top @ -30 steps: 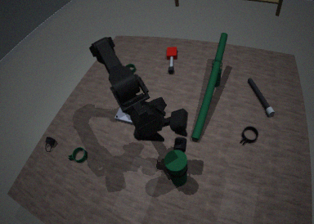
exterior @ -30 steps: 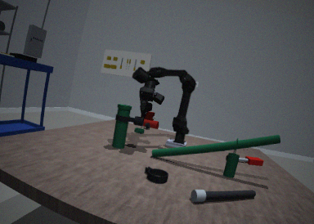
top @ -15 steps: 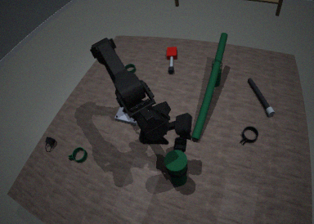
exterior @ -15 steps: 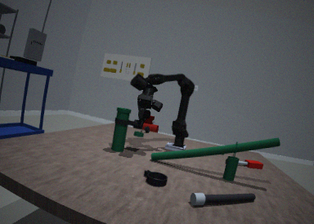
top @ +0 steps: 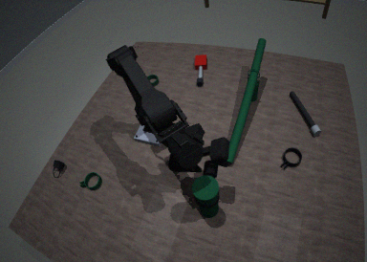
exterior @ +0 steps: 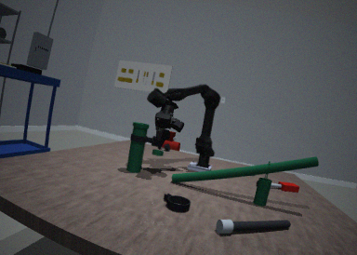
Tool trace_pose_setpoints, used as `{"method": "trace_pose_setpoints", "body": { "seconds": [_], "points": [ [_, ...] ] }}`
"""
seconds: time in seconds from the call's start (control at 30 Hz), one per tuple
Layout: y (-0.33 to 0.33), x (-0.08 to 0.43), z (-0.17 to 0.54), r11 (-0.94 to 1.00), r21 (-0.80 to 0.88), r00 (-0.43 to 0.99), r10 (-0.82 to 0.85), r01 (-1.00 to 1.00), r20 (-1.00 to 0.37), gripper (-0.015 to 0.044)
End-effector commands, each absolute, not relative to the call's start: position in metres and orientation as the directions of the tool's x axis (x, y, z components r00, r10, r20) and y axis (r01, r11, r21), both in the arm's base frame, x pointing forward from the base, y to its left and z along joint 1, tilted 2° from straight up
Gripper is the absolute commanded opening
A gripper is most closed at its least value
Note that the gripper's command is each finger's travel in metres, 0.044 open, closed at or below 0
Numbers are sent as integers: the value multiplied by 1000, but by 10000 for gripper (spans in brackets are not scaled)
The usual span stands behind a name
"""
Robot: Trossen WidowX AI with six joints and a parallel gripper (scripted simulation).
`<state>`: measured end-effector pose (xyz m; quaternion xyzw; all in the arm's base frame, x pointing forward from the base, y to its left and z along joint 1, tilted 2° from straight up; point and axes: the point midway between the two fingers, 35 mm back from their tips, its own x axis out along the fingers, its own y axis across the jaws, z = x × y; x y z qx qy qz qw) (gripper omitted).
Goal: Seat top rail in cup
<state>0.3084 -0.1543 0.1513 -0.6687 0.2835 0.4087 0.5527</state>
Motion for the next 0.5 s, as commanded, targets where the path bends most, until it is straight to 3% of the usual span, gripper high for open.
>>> {"method": "trace_pose_setpoints", "body": {
  "seconds": [0.0,0.33,0.47],
  "points": [
    [-153,311,141,-224,-500,498,73,-836,-864,440],
    [-151,316,132,-224,-501,498,73,-836,-864,440],
    [-151,316,132,-224,-501,498,73,-836,-864,335]
  ]
}}
